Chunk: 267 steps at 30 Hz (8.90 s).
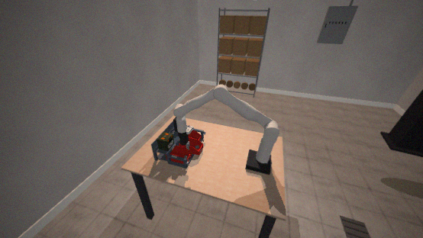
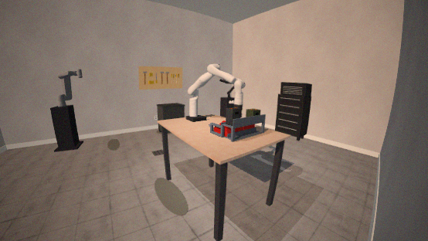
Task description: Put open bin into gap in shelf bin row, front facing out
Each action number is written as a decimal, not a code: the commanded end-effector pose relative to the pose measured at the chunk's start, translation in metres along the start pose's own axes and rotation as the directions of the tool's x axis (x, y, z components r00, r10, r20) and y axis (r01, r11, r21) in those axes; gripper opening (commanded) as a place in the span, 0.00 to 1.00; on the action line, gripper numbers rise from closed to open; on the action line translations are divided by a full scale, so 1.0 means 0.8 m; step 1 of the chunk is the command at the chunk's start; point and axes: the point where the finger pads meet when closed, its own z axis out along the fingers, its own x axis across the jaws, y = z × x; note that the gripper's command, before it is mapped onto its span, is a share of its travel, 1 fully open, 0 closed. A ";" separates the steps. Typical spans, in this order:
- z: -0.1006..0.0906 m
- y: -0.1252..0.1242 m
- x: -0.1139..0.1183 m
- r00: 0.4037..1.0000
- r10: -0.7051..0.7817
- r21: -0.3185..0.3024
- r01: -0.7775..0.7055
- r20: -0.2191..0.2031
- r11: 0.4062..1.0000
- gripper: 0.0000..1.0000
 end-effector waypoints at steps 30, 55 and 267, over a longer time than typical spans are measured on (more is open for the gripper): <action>-0.018 0.000 0.000 1.000 0.000 -0.003 0.000 0.000 1.000 0.32; -0.065 -0.003 0.000 1.000 0.000 -0.003 0.000 0.000 1.000 0.32; -0.080 -0.156 -0.059 0.000 -0.998 0.001 1.000 0.060 0.000 0.00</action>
